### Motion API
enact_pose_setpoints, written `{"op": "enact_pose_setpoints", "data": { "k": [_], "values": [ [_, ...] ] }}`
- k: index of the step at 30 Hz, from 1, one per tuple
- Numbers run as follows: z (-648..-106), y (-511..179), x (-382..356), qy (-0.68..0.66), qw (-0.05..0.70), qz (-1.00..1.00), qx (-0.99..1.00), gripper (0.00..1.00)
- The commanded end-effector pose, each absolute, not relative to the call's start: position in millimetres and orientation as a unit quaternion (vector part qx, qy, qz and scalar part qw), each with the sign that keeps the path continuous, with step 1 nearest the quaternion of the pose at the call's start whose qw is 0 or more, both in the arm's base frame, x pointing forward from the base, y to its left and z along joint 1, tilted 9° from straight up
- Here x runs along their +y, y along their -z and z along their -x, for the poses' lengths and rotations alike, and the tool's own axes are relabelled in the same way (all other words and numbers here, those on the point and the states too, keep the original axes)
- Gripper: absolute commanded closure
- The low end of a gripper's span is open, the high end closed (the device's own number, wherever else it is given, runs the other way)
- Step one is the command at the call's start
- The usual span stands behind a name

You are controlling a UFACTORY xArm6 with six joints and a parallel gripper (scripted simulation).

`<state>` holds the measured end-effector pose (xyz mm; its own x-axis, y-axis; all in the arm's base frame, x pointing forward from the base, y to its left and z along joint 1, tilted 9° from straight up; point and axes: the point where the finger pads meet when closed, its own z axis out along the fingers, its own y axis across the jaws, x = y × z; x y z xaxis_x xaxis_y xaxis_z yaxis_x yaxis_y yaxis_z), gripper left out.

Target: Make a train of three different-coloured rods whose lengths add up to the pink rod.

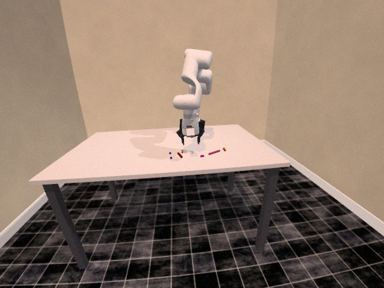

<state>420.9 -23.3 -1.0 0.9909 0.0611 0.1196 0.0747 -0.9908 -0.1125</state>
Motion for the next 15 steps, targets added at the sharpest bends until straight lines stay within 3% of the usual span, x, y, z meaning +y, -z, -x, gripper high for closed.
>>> {"op": "enact_pose_setpoints", "data": {
  "k": [1, 15],
  "values": [
    [-422.0, -0.2, -23.6, 0.06, 0.058, 0.996, -0.034, 0.0],
    [-422.2, -1.0, -16.8, 0.061, 0.056, 0.994, -0.067, 0.0]
  ]
}}
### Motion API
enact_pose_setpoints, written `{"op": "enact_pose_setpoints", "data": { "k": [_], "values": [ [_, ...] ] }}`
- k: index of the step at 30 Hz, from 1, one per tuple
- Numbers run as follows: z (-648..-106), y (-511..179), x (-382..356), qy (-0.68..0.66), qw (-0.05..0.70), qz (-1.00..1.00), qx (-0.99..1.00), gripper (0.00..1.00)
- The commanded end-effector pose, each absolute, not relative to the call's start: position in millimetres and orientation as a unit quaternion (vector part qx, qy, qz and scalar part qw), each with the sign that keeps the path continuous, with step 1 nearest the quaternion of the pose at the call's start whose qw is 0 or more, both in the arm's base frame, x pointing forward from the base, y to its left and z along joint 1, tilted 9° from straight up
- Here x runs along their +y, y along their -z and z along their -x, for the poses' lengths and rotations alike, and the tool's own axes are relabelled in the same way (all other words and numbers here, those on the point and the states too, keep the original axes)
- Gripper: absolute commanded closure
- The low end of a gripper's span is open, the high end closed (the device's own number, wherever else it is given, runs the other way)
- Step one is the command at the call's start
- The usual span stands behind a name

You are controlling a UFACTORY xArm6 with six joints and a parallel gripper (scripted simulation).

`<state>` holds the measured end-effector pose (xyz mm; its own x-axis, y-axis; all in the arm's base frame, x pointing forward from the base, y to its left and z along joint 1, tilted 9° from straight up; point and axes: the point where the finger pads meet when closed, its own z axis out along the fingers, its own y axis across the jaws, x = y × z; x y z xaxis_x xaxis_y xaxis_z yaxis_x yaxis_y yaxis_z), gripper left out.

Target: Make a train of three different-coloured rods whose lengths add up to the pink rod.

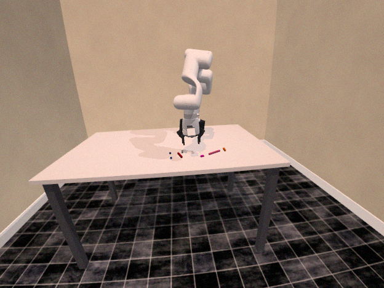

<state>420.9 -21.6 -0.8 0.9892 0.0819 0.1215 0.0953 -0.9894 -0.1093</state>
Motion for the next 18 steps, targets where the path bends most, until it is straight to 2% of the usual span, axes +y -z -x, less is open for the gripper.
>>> {"op": "enact_pose_setpoints", "data": {
  "k": [1, 18],
  "values": [
    [-422, -1, -17, 0.061, 0.056, 0.994, -0.067, 0.0],
    [-418, -9, 48, 0.075, 0.034, 0.924, -0.373, 0.0]
  ]
}}
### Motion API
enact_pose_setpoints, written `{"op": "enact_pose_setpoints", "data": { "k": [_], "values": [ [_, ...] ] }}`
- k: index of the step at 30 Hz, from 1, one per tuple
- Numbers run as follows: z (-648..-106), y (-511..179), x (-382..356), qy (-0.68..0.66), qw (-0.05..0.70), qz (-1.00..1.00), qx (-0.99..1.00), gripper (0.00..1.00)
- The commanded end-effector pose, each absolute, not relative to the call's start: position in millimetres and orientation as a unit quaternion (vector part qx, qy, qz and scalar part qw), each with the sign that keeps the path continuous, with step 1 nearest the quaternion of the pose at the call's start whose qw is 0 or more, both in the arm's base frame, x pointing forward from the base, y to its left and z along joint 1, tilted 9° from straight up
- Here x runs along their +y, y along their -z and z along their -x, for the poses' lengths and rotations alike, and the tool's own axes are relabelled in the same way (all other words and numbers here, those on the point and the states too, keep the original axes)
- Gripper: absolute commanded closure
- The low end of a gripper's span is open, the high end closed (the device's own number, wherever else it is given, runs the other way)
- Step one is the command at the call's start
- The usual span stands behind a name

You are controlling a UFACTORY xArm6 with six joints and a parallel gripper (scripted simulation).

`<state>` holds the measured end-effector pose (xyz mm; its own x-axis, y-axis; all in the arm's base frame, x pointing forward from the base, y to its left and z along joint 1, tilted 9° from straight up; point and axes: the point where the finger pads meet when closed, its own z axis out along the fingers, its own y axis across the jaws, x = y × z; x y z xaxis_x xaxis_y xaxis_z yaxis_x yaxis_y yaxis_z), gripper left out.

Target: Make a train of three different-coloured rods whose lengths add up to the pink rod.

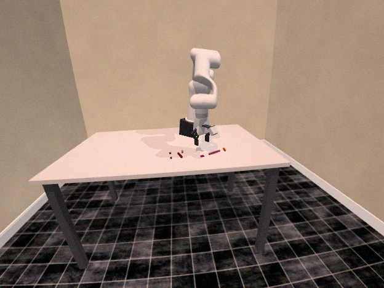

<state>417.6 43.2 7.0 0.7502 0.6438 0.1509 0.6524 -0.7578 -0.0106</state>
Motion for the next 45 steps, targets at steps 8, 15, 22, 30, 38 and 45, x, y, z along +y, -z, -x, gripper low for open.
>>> {"op": "enact_pose_setpoints", "data": {
  "k": [8, 15, 22, 30, 38, 45],
  "values": [
    [-417.0, -9.9, 57.2, 0.077, 0.031, 0.907, -0.412, 0.0],
    [-417.0, -9.9, 57.2, 0.077, 0.031, 0.907, -0.412, 0.0],
    [-417.0, -9.9, 57.2, 0.077, 0.031, 0.907, -0.412, 0.0],
    [-417.0, -9.9, 57.2, 0.077, 0.031, 0.907, -0.412, 0.0],
    [-417.0, -9.9, 57.2, 0.077, 0.031, 0.907, -0.412, 0.0],
    [-417.0, -9.9, 57.2, 0.077, 0.031, 0.907, -0.412, 0.0]
  ]
}}
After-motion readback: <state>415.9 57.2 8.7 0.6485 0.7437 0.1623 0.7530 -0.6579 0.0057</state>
